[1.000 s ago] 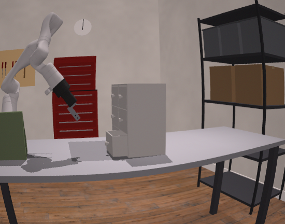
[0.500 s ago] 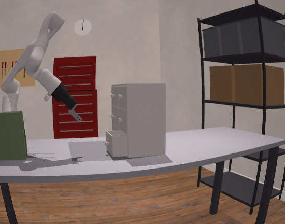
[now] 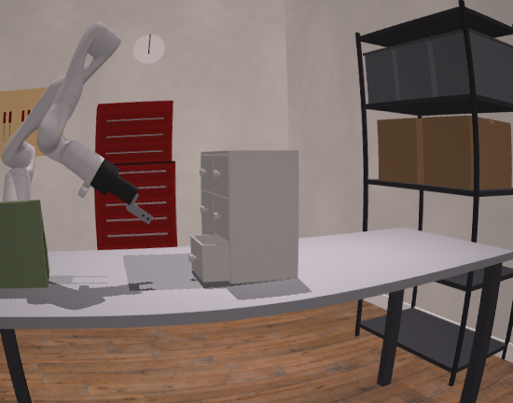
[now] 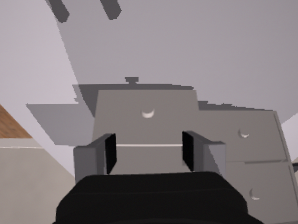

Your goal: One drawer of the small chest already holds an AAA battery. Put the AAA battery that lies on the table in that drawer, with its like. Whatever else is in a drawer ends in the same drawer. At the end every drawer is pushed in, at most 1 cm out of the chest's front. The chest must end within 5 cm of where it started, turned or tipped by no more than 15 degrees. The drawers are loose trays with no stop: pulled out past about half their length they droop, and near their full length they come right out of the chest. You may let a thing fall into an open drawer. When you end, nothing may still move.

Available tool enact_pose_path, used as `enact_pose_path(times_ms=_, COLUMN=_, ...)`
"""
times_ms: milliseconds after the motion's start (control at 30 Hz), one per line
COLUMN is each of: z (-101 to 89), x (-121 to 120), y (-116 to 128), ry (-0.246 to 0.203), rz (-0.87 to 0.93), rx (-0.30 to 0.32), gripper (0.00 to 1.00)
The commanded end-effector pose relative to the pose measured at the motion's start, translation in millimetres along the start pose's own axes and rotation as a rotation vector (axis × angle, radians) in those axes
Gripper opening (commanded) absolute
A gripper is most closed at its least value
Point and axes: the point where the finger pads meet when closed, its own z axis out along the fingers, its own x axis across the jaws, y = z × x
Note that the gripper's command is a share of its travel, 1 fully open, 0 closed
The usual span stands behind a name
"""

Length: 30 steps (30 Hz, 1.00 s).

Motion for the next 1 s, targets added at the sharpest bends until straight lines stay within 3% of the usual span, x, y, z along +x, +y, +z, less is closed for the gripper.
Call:
enact_pose_path(times_ms=0, z=2.9, x=-1, y=-13, ry=0.000, rz=0.034, rx=-0.020, gripper=1.00)
enact_pose_path(times_ms=367, z=14.5, x=-1, y=-18, ry=-0.003, rz=0.033, rx=-0.145, gripper=1.00)
enact_pose_path(times_ms=967, z=22.5, x=-1, y=-21, ry=-0.004, rz=0.033, rx=-0.231, gripper=1.00)
